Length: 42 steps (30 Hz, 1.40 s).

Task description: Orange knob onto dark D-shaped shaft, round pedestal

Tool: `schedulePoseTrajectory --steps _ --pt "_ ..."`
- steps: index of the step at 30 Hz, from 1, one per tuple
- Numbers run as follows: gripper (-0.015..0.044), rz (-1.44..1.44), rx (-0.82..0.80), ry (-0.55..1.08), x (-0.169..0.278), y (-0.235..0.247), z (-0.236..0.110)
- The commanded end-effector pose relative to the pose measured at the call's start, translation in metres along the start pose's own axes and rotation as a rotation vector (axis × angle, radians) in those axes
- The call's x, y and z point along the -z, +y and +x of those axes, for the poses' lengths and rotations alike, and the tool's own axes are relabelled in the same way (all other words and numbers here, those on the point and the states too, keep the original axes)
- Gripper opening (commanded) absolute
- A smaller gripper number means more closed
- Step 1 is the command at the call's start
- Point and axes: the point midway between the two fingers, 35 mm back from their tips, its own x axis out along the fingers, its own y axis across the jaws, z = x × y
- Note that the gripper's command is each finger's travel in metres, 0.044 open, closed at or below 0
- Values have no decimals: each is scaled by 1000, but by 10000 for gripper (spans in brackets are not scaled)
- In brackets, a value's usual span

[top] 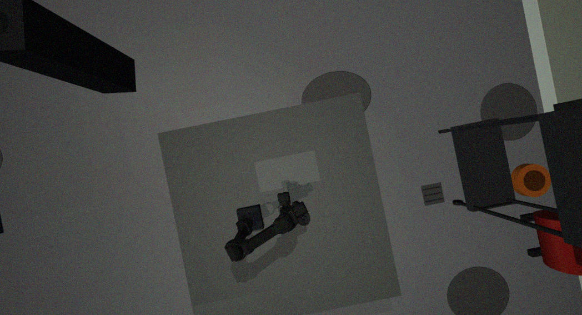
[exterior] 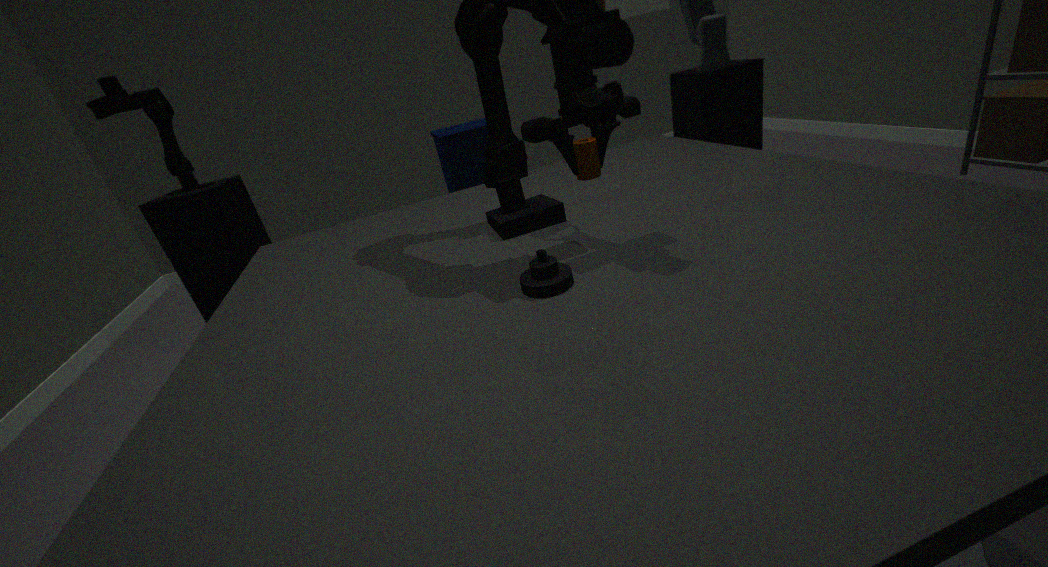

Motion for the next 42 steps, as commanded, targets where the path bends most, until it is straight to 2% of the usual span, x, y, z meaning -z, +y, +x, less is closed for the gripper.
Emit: schedulePoseTrajectory --steps 1,42 --pt "0 -3 4 -12 -10 -9 1" --pt "0 -2 13 -15 -71 -112 35"
